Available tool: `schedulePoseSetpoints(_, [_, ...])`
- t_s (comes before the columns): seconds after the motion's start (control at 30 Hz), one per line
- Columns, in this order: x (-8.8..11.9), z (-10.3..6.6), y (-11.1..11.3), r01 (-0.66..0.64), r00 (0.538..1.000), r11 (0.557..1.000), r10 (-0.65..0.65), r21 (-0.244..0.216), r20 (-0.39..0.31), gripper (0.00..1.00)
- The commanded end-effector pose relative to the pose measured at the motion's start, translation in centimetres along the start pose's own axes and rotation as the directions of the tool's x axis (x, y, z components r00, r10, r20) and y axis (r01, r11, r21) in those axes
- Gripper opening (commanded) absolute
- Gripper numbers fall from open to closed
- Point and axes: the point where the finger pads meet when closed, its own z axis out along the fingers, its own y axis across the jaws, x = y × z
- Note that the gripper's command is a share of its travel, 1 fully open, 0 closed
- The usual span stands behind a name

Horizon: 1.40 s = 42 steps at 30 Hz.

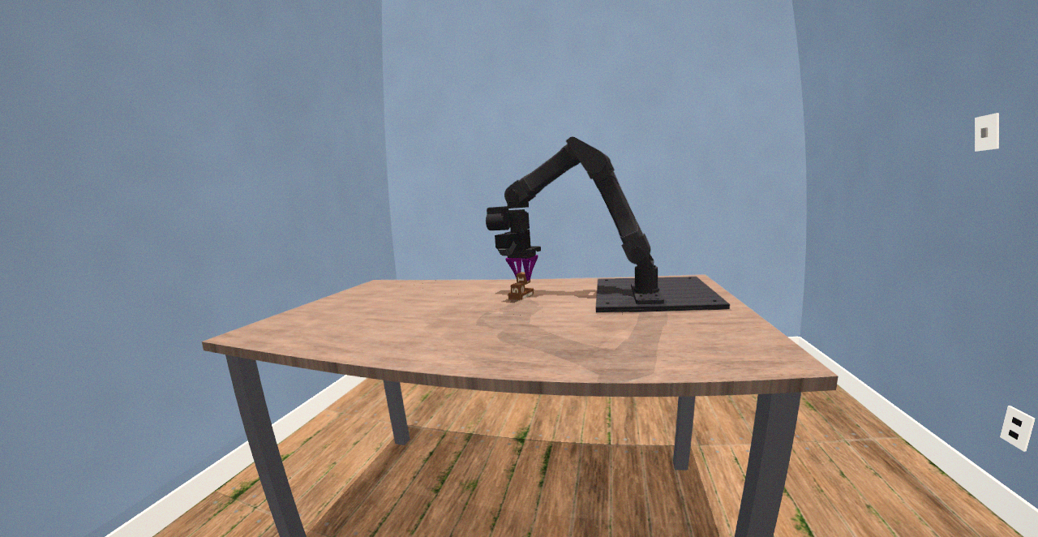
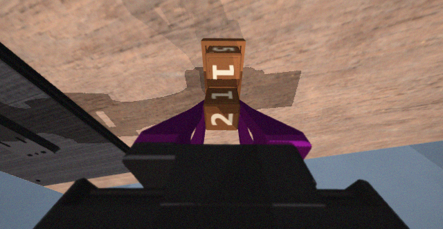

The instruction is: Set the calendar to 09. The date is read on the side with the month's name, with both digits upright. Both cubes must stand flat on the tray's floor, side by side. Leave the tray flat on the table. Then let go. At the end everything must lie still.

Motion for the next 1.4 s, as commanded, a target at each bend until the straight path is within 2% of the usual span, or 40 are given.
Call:
schedulePoseSetpoints(0.0, [-0.2,-0.2,-0.3,0.0,1.0,1.0,0.0,0.015,0.012,0.27])
schedulePoseSetpoints(0.63, [-0.2,1.1,-0.3,0.0,1.0,1.0,0.0,0.015,0.012,0.27])
schedulePoseSetpoints(1.37, [-0.2,1.2,-0.3,0.0,1.0,1.0,0.0,0.015,0.012,0.27])
